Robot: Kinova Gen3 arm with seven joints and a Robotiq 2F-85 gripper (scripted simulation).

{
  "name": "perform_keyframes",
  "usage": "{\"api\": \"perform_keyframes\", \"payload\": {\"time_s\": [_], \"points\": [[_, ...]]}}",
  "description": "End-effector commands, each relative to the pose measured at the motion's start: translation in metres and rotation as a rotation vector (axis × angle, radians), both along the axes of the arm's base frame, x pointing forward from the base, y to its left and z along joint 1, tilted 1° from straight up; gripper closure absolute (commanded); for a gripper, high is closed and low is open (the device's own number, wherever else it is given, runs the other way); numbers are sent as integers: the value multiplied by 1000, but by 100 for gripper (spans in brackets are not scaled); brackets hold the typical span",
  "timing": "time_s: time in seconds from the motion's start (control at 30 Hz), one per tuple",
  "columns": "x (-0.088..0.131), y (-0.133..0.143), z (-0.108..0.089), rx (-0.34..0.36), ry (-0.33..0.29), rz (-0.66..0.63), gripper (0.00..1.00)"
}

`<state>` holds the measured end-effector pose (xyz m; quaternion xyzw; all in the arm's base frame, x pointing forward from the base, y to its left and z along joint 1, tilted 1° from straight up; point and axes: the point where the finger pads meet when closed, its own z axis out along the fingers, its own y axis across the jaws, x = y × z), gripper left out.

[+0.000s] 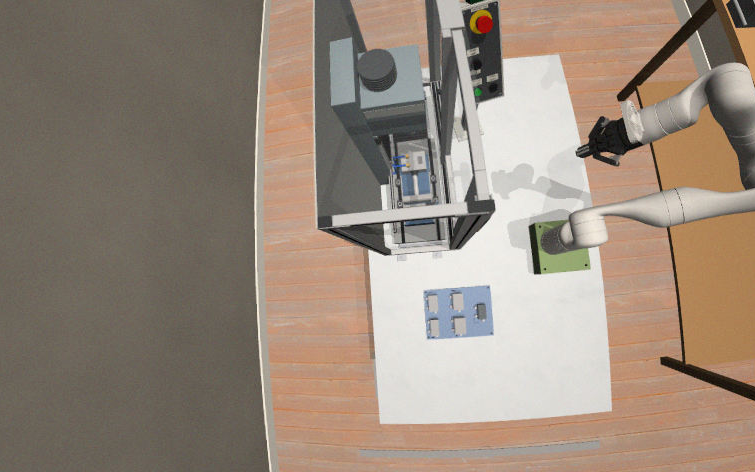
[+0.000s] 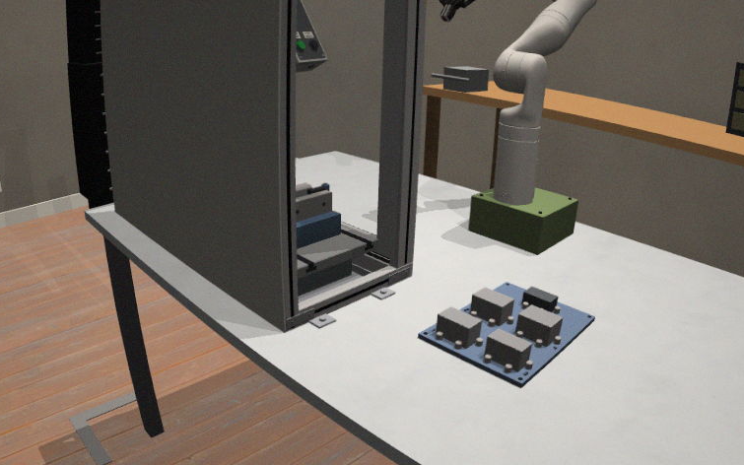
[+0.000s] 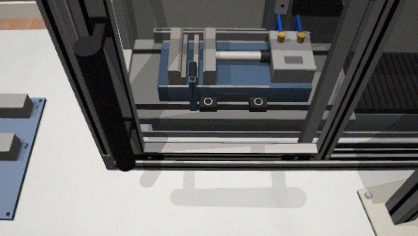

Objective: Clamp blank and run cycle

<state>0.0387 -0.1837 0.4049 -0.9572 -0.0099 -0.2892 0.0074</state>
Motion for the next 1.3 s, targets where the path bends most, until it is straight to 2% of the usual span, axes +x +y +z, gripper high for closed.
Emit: {"api": "perform_keyframes", "payload": {"time_s": [0.0,0.63,0.8,1.2,1.27], "points": [[2,2,1,5,-3,-2,90],[2,2,1,5,-3,-2,90],[27,42,-4,-65,102,196,90],[27,42,-4,-65,102,196,90],[37,55,-5,-90,137,259,90]]}}
